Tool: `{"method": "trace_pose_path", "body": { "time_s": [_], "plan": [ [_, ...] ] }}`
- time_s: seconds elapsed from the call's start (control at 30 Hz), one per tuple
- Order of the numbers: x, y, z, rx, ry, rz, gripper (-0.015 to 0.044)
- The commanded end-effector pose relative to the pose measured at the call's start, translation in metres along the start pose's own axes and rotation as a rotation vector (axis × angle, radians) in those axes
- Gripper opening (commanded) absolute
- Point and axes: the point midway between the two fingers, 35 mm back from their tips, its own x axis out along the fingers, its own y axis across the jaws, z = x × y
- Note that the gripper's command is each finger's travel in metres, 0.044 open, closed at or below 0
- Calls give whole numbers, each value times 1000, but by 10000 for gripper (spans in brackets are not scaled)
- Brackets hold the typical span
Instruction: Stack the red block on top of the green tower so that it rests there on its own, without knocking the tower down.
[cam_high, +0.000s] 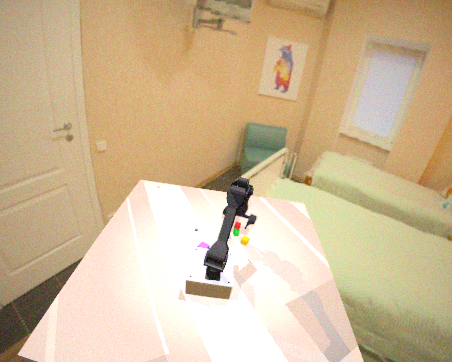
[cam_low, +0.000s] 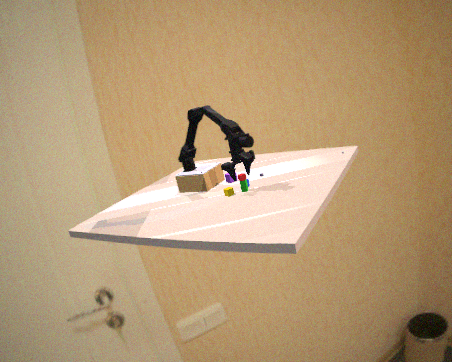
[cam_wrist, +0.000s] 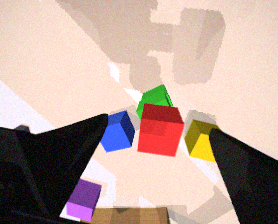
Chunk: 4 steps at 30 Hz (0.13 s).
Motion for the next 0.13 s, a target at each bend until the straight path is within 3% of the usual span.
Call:
{"method": "trace_pose_path", "body": {
  "time_s": [0.0, 0.1],
  "plan": [
    [0, 0, 1, 0, -2, 0, 440],
    [0, 0, 1, 0, -2, 0, 440]
  ]
}}
